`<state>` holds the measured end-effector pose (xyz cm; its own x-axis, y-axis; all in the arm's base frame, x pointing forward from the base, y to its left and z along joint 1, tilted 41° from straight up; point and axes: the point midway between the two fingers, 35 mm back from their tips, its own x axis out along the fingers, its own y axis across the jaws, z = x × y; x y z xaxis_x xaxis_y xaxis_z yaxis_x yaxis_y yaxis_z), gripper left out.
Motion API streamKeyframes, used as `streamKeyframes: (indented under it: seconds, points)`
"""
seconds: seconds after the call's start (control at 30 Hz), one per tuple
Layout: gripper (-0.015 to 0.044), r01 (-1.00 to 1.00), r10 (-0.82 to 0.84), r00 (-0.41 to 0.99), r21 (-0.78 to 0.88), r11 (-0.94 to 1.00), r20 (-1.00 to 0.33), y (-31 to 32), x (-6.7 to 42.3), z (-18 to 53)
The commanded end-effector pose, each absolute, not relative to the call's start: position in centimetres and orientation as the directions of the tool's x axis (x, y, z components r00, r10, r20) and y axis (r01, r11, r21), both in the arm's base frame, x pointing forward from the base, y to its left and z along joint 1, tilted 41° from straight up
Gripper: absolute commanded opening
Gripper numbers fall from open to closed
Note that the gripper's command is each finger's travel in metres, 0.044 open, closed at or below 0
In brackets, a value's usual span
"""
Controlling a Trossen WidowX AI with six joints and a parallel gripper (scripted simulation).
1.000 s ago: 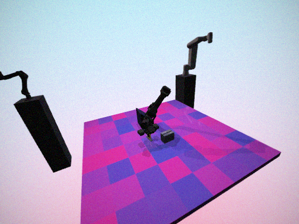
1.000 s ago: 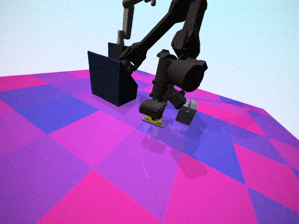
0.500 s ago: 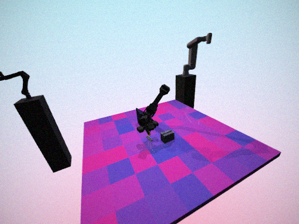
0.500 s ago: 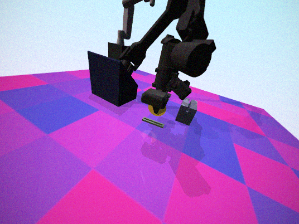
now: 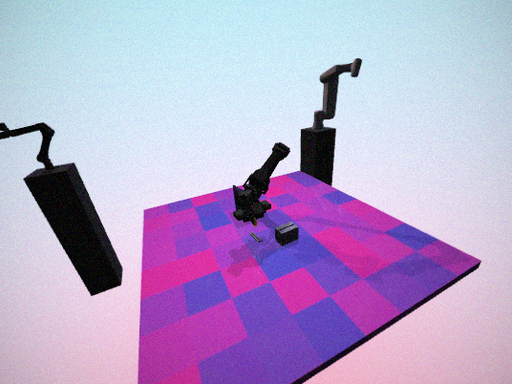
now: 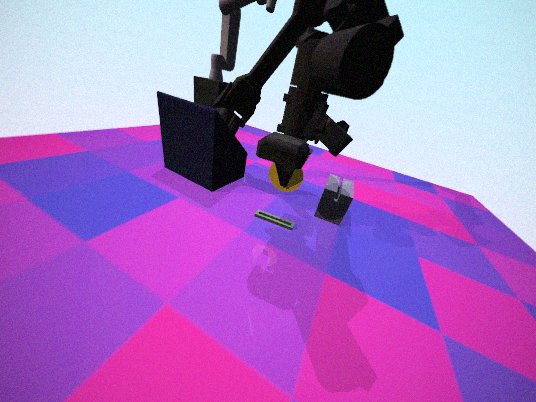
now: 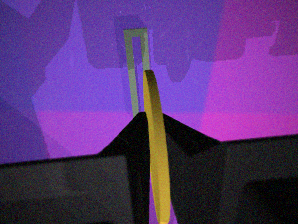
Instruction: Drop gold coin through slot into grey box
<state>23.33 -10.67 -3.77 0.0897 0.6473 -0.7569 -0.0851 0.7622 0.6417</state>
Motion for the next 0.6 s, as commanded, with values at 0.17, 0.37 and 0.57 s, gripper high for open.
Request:
streamKeyframes:
  seconds: [0.17,0.37,0.57]
  points:
    - [0.0000,-0.101,0.640,0.092,0.633,0.768,-0.763,-11.76,23.08,-2.23]
    - [0.0000,-0.280,0.640,0.092,0.597,0.751,-0.763,-11.74,23.04,-2.19]
    - [0.0000,-0.470,0.640,0.092,0.534,0.703,-0.763,-11.70,23.00,-2.14]
